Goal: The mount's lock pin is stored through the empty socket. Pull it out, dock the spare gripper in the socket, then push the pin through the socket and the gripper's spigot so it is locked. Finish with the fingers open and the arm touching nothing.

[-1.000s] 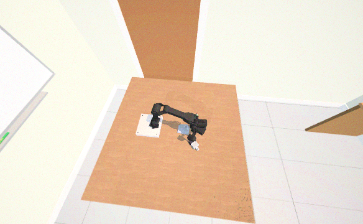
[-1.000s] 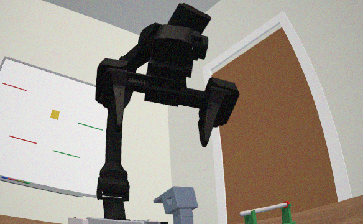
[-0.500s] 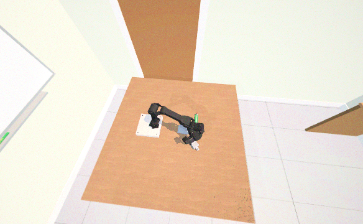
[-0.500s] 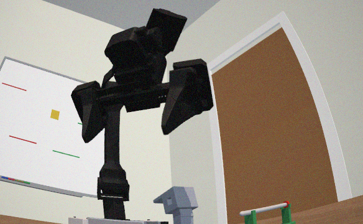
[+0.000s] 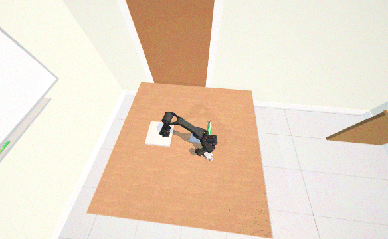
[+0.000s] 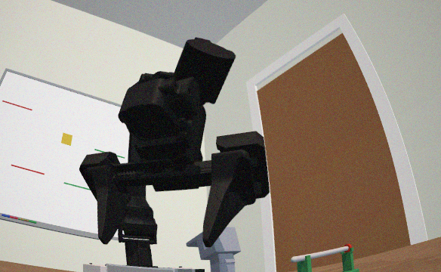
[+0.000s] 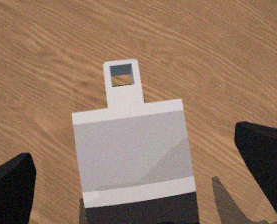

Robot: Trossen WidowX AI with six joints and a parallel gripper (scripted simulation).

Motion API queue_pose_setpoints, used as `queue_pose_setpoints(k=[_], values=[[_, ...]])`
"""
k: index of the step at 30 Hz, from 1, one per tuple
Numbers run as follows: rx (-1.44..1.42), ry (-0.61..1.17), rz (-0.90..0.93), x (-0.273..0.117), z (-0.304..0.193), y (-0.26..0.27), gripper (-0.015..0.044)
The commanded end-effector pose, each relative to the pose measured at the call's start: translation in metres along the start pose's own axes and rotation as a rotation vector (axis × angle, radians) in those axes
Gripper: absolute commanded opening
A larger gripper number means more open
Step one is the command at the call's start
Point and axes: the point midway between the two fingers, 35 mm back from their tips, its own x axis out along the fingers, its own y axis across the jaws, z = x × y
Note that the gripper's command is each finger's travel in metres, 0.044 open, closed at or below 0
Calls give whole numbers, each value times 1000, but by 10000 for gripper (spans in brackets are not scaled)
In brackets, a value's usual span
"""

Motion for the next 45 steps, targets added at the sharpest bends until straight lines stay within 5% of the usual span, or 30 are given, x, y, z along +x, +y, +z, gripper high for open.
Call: queue_pose_setpoints(k=[1, 36, 43, 45], values=[[3, 0, -1, 6, -3, 0, 440], [3, 0, -1, 50, -30, 0, 440], [3, 0, -1, 50, -30, 0, 256], [3, 0, -1, 50, -30, 0, 243]])
